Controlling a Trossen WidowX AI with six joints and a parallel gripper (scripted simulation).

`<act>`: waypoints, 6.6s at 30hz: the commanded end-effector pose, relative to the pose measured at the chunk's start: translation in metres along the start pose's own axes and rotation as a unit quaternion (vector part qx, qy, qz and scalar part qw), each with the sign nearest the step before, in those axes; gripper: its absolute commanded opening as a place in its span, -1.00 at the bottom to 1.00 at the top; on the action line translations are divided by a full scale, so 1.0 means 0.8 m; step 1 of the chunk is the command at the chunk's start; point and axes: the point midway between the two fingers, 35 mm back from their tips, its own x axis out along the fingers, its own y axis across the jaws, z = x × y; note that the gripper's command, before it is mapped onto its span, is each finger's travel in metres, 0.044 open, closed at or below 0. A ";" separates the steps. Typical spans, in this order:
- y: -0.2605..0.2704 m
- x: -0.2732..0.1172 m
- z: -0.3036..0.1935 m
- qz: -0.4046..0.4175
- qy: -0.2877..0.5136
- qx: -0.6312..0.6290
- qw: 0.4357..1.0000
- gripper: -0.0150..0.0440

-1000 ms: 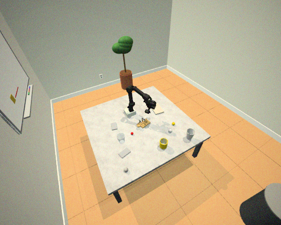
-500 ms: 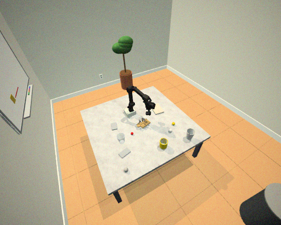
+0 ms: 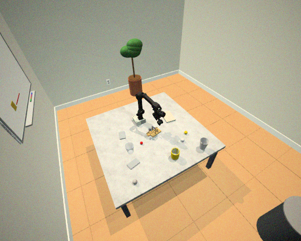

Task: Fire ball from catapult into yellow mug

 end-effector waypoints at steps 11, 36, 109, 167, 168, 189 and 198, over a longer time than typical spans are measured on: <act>-0.019 -0.007 -0.032 -0.002 0.056 -0.182 0.982 1.00; -0.020 0.073 -0.038 -0.002 0.056 -0.182 0.982 1.00; -0.125 0.048 -0.038 -0.025 0.051 0.162 0.985 -0.49; -0.166 0.104 -0.050 -0.024 0.052 0.234 0.971 0.13; -0.166 0.104 -0.050 -0.024 0.052 0.234 0.971 0.22; -0.165 -0.005 -0.037 -0.028 0.049 0.233 0.971 1.00; -0.162 0.021 -0.042 -0.031 0.049 0.236 0.970 1.00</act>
